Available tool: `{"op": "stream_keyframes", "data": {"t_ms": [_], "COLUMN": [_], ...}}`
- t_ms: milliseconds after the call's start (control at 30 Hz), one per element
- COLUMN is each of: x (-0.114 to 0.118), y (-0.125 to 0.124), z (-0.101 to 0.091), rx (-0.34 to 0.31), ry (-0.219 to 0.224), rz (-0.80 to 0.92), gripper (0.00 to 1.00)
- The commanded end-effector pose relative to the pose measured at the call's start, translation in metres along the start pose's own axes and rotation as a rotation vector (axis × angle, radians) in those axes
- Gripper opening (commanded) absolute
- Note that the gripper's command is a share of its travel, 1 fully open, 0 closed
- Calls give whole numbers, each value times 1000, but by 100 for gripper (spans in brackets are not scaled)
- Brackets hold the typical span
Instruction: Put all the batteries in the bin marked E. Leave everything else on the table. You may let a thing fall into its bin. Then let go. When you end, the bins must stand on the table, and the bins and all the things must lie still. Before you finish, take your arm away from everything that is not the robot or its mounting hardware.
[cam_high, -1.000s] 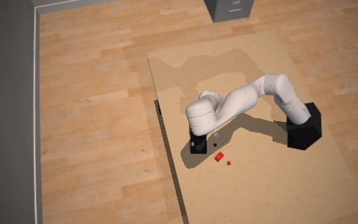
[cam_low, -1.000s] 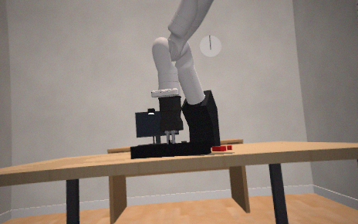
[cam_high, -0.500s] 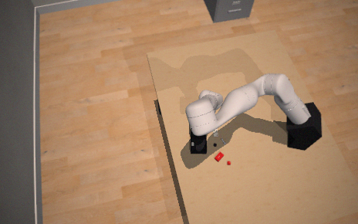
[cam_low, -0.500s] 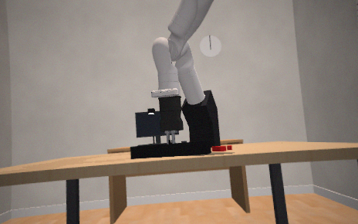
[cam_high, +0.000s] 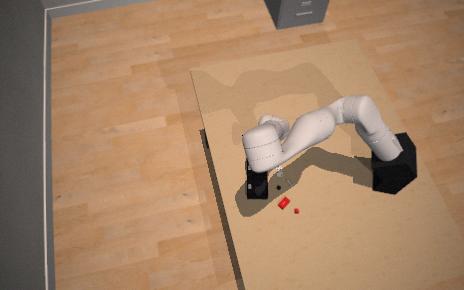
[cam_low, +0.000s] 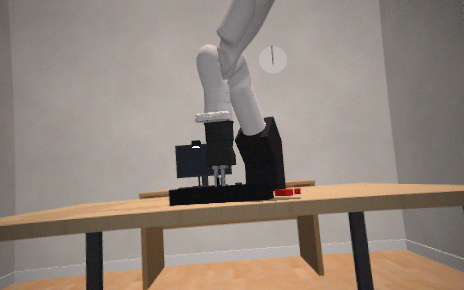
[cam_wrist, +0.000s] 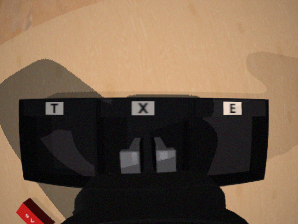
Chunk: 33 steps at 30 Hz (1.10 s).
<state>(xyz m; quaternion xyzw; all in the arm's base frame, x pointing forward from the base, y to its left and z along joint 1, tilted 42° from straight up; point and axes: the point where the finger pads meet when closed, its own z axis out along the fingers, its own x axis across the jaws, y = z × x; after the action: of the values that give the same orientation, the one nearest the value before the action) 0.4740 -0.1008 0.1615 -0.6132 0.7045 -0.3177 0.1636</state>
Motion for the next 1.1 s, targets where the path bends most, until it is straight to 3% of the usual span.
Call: {"op": "stream_keyframes", "data": {"t_ms": [0, 500, 767, 1067], "x": [-4, -4, -4, -4], "y": [-2, -2, -2, -2], "z": [-5, -20, -43, -43], "rx": [5, 5, 5, 5], "ry": [-10, -10, -10, -10], "rz": [0, 0, 0, 0], "gripper": [31, 31, 31, 31]}}
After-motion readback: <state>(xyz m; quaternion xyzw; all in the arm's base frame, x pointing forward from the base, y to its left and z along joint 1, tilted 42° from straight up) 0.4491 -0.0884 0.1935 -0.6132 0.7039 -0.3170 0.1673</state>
